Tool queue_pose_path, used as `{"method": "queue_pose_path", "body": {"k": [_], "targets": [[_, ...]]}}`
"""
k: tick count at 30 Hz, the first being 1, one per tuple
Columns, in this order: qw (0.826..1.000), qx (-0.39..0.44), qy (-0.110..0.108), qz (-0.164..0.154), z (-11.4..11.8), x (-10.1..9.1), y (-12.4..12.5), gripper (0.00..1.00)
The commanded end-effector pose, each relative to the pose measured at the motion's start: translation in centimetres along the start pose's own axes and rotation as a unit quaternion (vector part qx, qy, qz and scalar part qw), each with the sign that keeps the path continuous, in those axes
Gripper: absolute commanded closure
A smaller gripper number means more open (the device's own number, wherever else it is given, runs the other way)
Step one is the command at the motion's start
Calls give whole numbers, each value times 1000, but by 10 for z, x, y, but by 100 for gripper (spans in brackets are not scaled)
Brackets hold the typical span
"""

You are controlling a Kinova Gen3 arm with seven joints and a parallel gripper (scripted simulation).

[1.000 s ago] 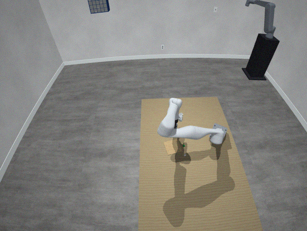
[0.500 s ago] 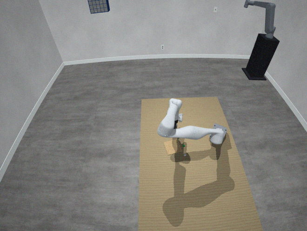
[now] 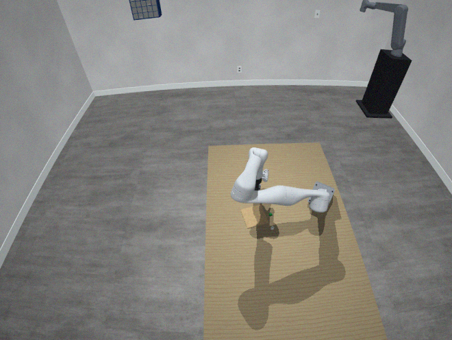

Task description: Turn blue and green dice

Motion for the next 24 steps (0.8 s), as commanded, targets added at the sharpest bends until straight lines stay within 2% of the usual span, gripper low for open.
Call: {"method": "queue_pose_path", "body": {"k": [1, 24], "targets": [[1000, 1, -1, 2, 0, 5, 1, 36], [1000, 1, -1, 2, 0, 25, 2, 36]]}}
Point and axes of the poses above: the point where the finger pads meet when closed, its own x axis out along the fingers, its own z axis across the jaws, y = z × x, the point moved 9 cm from there along -x, back along the fingers, and after that the axes turned 11 degrees about -x, right-handed, at the moved point
